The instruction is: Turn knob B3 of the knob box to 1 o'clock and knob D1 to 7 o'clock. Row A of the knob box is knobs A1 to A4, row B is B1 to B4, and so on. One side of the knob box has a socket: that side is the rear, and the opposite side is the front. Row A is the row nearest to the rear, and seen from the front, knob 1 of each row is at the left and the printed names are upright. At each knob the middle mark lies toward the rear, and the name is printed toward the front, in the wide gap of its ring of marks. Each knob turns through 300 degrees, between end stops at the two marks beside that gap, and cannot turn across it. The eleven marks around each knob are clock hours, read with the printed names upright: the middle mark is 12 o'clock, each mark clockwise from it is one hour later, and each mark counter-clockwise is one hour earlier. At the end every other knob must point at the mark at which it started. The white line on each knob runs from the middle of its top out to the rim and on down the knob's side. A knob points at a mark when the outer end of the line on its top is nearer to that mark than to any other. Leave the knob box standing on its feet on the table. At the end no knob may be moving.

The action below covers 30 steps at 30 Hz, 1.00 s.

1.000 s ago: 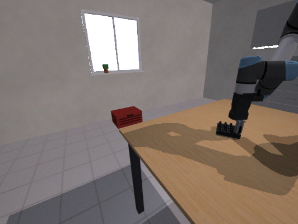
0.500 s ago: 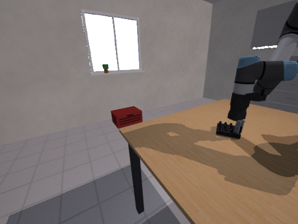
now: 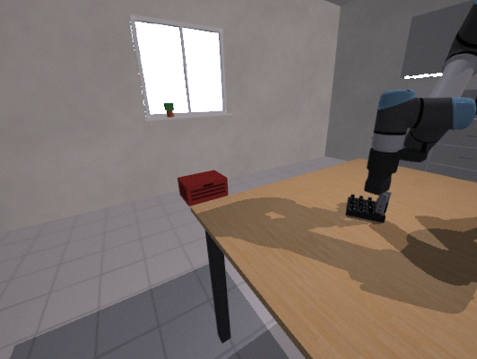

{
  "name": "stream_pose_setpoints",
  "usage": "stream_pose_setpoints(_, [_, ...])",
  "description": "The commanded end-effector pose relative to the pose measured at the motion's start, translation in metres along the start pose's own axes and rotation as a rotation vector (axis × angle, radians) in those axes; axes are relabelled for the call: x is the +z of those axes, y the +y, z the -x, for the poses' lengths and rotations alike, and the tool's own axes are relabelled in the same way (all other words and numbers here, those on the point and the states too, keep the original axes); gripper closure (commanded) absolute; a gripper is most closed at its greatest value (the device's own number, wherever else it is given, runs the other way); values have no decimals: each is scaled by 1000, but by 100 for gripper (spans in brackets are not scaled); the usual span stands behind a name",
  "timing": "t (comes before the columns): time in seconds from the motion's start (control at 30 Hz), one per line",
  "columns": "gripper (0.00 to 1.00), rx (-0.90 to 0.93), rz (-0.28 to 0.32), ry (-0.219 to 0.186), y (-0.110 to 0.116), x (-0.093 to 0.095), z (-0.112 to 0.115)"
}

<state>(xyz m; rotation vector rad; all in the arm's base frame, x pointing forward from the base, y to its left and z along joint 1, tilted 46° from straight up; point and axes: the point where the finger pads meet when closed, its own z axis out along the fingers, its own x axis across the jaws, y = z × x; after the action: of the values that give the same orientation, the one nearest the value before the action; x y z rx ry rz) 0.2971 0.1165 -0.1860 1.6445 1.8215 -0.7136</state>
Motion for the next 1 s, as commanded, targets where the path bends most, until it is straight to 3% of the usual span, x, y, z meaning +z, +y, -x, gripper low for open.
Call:
stream_pose_setpoints(0.0, [70, -104, 3, 4, 0, 0, 0])
stream_pose_setpoints(0.33, [70, -283, 3, 4, 0, 0, 0])
stream_pose_setpoints(0.97, [70, -459, 3, 4, 0, 0, 0])
